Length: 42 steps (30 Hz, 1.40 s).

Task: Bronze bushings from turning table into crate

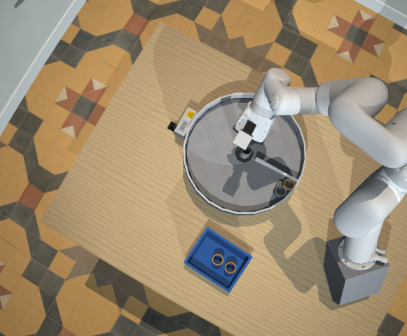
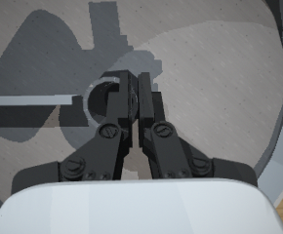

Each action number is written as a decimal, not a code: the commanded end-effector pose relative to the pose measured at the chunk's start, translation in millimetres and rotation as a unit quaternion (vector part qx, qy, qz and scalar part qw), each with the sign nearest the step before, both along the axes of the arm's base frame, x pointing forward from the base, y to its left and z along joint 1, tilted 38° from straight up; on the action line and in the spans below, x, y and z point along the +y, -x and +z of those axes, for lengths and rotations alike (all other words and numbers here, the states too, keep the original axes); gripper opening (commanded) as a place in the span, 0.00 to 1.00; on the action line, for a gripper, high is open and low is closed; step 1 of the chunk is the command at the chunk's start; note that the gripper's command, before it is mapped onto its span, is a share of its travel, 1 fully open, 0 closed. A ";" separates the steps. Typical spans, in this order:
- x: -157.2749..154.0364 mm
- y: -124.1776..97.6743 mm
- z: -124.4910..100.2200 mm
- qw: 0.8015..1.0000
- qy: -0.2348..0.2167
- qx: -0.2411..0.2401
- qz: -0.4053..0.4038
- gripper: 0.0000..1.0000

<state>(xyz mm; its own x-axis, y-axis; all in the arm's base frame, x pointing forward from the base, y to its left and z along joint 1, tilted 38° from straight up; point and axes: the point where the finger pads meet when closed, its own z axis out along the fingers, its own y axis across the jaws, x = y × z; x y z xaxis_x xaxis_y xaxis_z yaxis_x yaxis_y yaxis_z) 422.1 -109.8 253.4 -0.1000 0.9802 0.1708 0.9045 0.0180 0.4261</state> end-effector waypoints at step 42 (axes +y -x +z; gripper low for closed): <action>-1.4 -1.6 -0.9 1.000 0.001 -0.002 0.000 0.11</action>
